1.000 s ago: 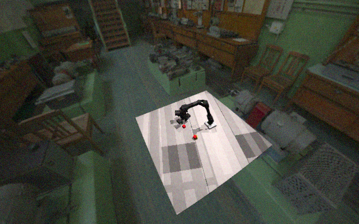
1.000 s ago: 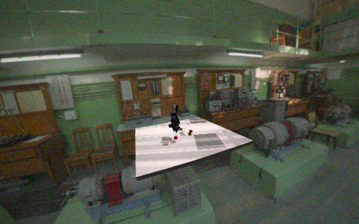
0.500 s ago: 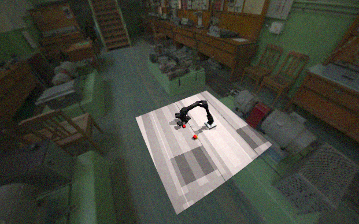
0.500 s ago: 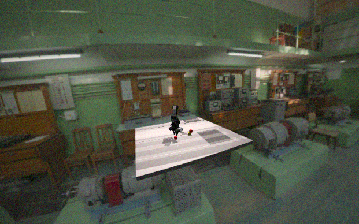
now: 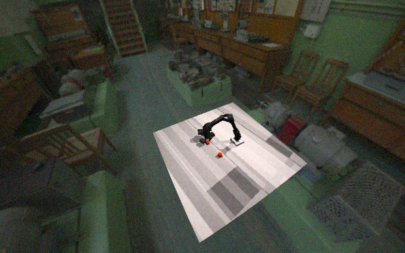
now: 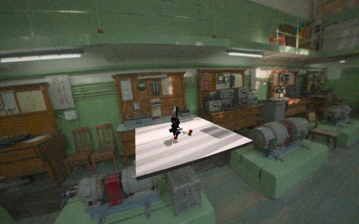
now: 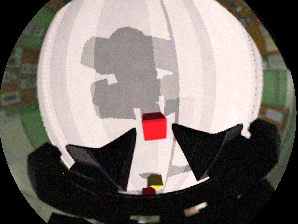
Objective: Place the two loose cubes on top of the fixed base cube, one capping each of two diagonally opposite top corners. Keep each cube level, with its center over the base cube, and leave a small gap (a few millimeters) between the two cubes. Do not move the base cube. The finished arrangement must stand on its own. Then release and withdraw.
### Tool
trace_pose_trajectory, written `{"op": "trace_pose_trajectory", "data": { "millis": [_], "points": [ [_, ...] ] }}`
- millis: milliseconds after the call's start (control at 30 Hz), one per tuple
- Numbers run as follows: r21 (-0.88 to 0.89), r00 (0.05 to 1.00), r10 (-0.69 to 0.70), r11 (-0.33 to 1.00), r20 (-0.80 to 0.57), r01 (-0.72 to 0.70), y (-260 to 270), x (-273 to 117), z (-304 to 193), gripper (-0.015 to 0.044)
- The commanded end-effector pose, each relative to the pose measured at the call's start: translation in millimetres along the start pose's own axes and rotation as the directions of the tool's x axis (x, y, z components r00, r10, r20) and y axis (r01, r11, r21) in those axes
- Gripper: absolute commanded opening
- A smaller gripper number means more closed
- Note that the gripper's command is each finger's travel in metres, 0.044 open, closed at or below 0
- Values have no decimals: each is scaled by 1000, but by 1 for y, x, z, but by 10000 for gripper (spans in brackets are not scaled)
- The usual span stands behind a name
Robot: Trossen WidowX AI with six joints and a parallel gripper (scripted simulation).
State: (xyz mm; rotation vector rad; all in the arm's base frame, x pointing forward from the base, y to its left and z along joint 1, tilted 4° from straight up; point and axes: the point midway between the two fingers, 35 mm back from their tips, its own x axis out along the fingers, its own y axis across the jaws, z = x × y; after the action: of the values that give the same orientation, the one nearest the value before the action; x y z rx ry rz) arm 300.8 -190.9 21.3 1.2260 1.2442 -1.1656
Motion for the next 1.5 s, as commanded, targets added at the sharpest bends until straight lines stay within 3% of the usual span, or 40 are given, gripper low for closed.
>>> {"op": "trace_pose_trajectory", "data": {
  "millis": [0, 133, 333, 533, 1467],
  "points": [
    [4, 1000, -1, 1000, 1, 1, 0, 7, 0, 265],
    [4, 1000, -1, 1000, 1, 1, -1, 11, 0, 265],
    [4, 1000, -1, 1000, 1, 1, -1, 11, 0, 107],
    [4, 1000, -1, 1000, 1, 1, 0, 7, 0, 105],
    [4, 1000, 0, 1000, 2, 0, 2, -81, 1, 105]
  ]
}}
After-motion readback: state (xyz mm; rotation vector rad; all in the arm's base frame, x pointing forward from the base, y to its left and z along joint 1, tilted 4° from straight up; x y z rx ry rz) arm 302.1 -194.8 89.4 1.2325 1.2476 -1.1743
